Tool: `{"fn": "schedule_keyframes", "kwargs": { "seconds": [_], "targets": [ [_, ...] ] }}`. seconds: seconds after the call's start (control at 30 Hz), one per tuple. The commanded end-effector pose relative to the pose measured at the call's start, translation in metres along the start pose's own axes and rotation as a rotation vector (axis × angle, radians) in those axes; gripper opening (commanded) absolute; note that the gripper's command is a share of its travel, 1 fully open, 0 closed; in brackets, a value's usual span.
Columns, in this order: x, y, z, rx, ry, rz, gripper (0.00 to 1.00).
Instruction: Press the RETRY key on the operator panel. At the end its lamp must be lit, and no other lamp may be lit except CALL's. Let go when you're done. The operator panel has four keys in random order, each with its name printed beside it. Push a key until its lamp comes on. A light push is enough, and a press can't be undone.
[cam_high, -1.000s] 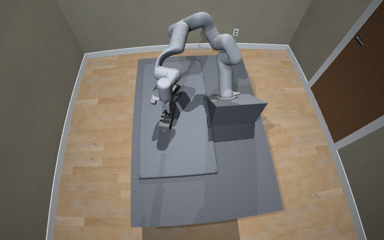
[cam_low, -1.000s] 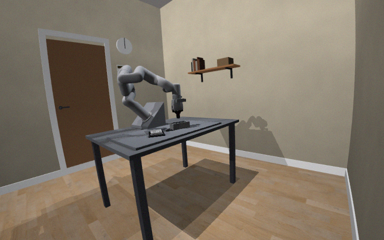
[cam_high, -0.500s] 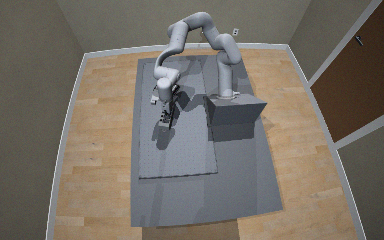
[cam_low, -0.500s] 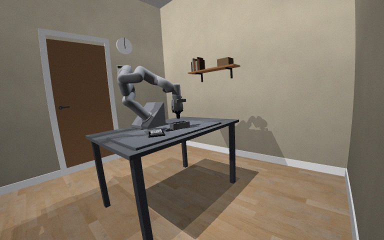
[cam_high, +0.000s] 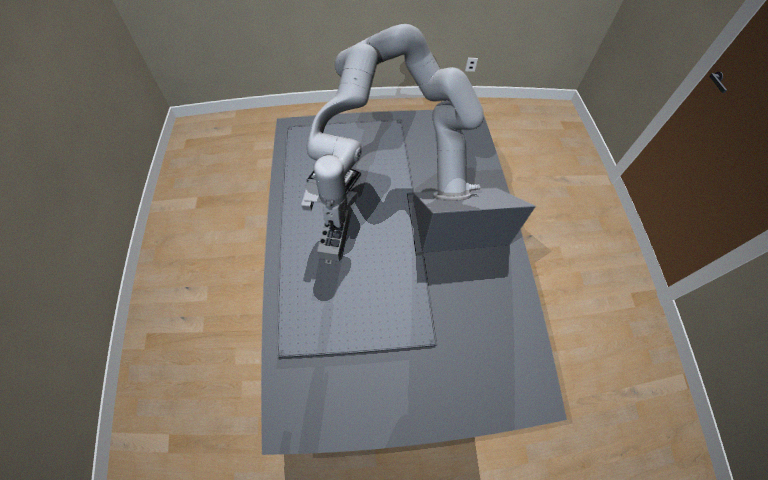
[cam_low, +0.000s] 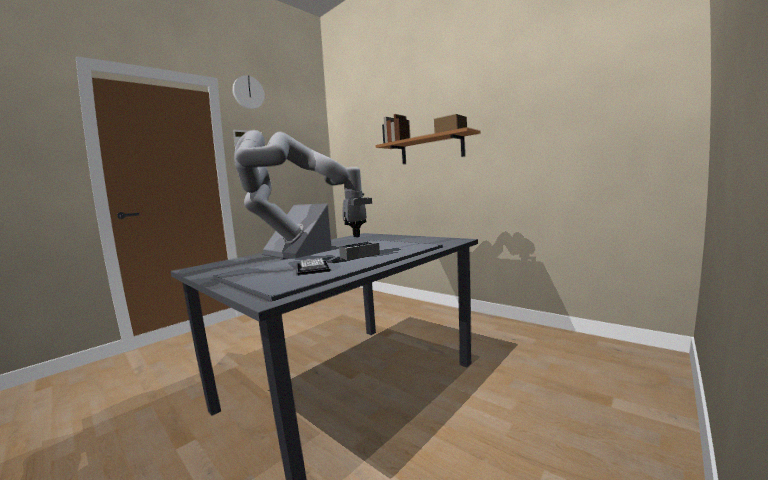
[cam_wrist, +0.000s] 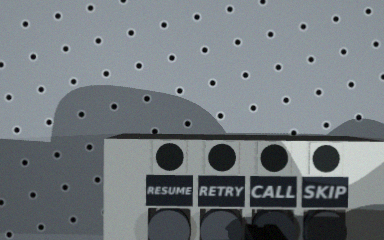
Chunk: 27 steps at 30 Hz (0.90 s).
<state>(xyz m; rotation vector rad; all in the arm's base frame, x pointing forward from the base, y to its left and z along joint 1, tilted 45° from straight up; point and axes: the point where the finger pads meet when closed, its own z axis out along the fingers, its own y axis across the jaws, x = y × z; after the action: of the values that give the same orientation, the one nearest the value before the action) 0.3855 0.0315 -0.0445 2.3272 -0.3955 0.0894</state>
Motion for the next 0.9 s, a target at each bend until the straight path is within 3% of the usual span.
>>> {"fn": "schedule_keyframes", "kwargs": {
  "seconds": [0.0,0.7,0.87],
  "targets": [
    [0.001,-0.001,-0.002,0.004,0.003,0.0,0.0],
    [0.001,-0.001,-0.002,0.004,0.003,0.0,0.0],
    [-0.002,-0.012,-0.024,0.004,0.002,0.0,0.0]
  ]
}}
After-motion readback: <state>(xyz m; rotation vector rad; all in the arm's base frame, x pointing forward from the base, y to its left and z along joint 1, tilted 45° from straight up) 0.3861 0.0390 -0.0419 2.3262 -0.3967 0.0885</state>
